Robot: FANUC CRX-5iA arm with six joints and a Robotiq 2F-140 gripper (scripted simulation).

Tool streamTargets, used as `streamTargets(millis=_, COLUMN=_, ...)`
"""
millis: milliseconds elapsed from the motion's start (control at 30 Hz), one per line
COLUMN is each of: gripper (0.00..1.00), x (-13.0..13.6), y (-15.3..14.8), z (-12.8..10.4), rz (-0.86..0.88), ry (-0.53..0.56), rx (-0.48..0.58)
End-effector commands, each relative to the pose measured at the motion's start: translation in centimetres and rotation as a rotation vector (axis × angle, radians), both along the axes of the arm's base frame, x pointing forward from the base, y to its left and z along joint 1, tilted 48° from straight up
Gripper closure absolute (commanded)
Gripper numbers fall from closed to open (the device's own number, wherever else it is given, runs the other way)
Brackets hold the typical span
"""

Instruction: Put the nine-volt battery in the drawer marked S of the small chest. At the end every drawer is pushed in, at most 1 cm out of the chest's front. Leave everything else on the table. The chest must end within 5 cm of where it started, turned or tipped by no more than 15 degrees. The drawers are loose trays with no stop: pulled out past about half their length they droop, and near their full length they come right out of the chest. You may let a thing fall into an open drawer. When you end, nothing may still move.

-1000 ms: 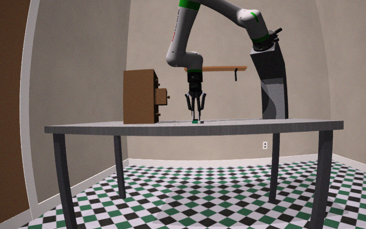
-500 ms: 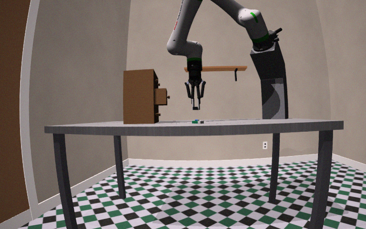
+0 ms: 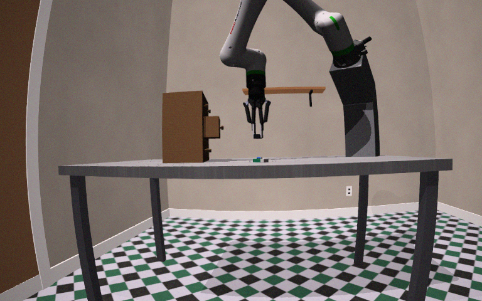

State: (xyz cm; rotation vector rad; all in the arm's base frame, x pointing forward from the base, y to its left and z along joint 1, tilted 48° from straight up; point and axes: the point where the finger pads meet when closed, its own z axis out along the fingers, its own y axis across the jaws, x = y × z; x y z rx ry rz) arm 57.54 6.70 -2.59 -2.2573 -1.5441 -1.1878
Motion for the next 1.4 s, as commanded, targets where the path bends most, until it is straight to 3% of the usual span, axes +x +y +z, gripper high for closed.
streamTargets(millis=0, gripper=0.86, x=0.0, y=0.0, z=0.0, rz=-0.019, ry=0.015, rx=0.014)
streamTargets(millis=433, gripper=0.86, x=0.3, y=-0.2, z=0.1, rz=-0.274, ry=0.216, rx=0.211)
streamTargets(millis=600, gripper=0.86, x=0.6, y=-0.4, z=0.1, rz=-0.486, ry=0.383, rx=0.375)
streamTargets(millis=933, gripper=0.86, x=1.3, y=-0.9, z=0.3, rz=-0.805, ry=0.612, rx=0.649)
streamTargets(millis=1000, gripper=0.86, x=1.3, y=-0.9, z=0.3, rz=-0.805, ry=0.612, rx=0.649)
streamTargets(millis=1033, gripper=0.86, x=1.4, y=-0.9, z=0.3, rz=-0.899, ry=0.684, rx=0.728)
streamTargets(millis=1367, gripper=0.86, x=2.1, y=-1.5, z=0.5, rz=-1.202, ry=0.908, rx=1.014)
